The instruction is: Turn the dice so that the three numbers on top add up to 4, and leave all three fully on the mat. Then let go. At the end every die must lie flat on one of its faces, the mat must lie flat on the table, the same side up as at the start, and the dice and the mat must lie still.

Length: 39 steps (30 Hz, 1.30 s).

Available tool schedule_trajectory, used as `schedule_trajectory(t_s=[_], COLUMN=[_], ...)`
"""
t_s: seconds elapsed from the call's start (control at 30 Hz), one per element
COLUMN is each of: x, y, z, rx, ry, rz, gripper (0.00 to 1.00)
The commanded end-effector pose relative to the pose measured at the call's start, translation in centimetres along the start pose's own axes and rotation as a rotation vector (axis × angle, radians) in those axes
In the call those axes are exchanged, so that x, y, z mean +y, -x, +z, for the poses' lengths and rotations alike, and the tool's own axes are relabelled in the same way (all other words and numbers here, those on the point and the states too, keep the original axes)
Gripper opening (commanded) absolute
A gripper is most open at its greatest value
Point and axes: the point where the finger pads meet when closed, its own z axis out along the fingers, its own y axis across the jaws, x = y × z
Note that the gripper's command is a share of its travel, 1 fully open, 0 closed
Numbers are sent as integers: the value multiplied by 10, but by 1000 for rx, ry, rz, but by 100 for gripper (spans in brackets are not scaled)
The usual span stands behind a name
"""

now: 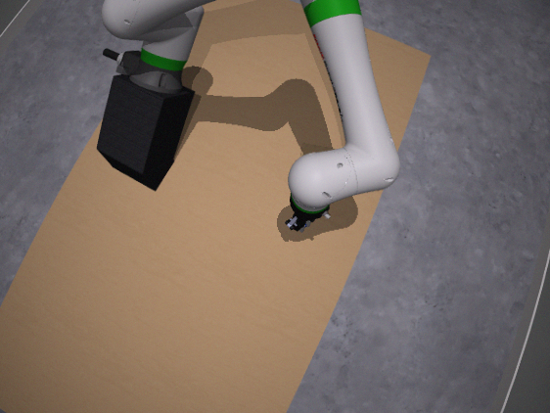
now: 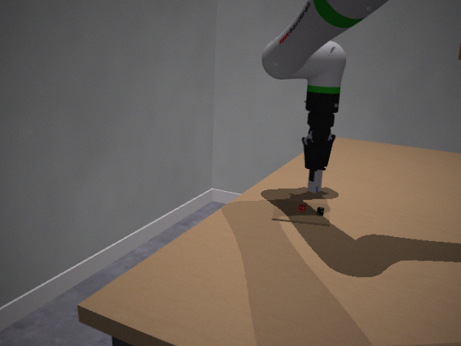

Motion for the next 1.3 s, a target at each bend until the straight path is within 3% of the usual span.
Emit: schedule_trajectory(t_s=[0.0, 0.73, 0.87, 1.17, 1.27], x=[0, 0, 0, 0, 0], y=[0, 0, 0, 0, 0], z=[0, -4, -21, -85, -94], rx=[0, 0, 0, 0, 0], ry=[0, 0, 0, 0, 0], rz=[0, 0, 0, 0, 0], gripper=[7, 7, 7, 7, 7])
